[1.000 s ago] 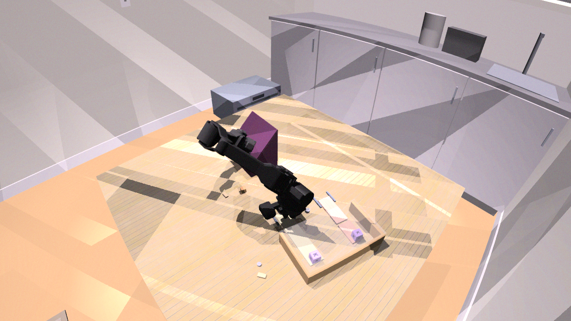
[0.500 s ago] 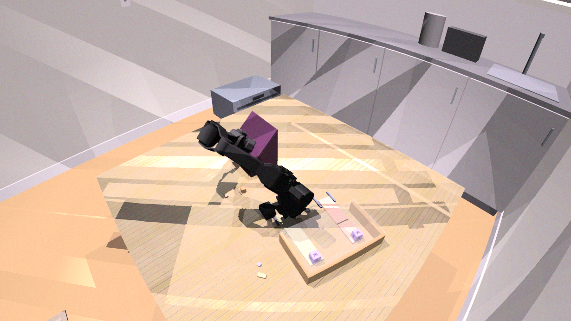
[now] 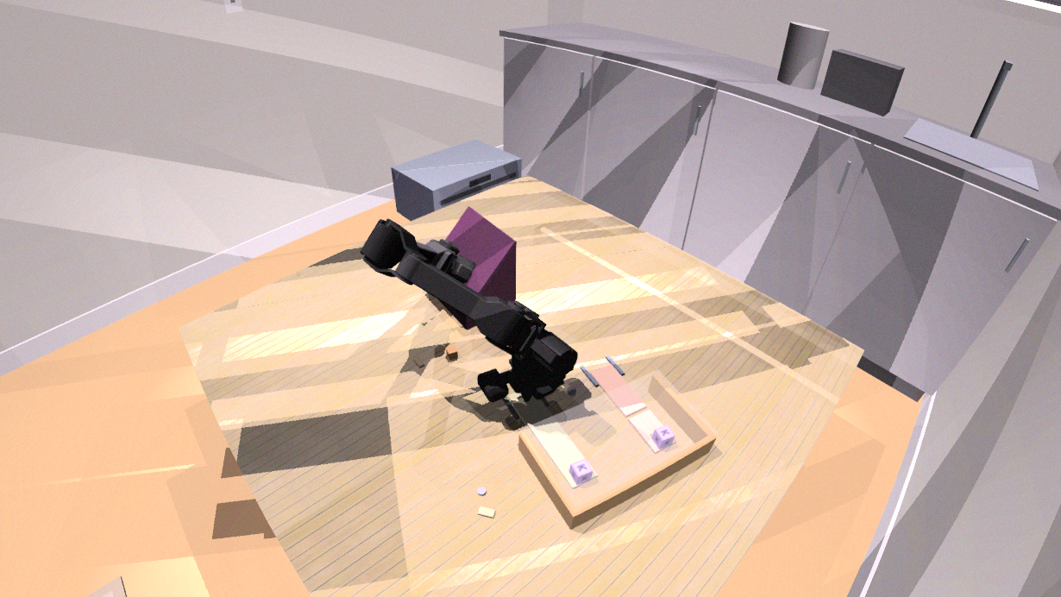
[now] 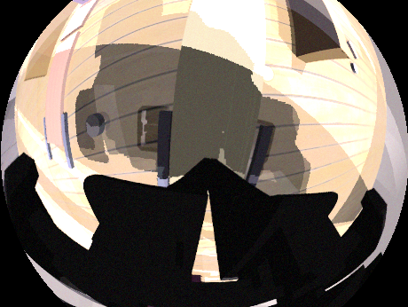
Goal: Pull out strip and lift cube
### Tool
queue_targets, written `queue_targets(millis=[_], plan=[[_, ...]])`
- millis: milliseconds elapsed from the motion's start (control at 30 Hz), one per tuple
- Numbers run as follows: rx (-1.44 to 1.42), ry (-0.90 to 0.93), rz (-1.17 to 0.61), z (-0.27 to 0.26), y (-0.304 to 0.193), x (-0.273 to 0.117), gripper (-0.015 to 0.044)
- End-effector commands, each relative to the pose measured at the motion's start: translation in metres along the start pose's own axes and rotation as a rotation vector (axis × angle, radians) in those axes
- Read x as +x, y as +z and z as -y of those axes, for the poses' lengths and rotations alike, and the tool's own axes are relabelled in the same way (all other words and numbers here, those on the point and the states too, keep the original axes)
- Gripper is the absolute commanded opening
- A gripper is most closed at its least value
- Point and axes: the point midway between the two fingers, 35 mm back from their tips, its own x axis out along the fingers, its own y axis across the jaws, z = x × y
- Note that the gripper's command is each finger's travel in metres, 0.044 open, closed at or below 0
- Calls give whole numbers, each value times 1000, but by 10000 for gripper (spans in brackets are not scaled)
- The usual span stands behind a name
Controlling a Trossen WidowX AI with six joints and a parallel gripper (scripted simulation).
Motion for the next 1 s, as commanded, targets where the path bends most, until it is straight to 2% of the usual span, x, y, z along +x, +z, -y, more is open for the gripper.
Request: queue_targets(millis=[0, 967], plan=[[-9, -3, -21, 0, -13, 4, 0], [-11, -3, -23, -1, -56, 5, 0]])
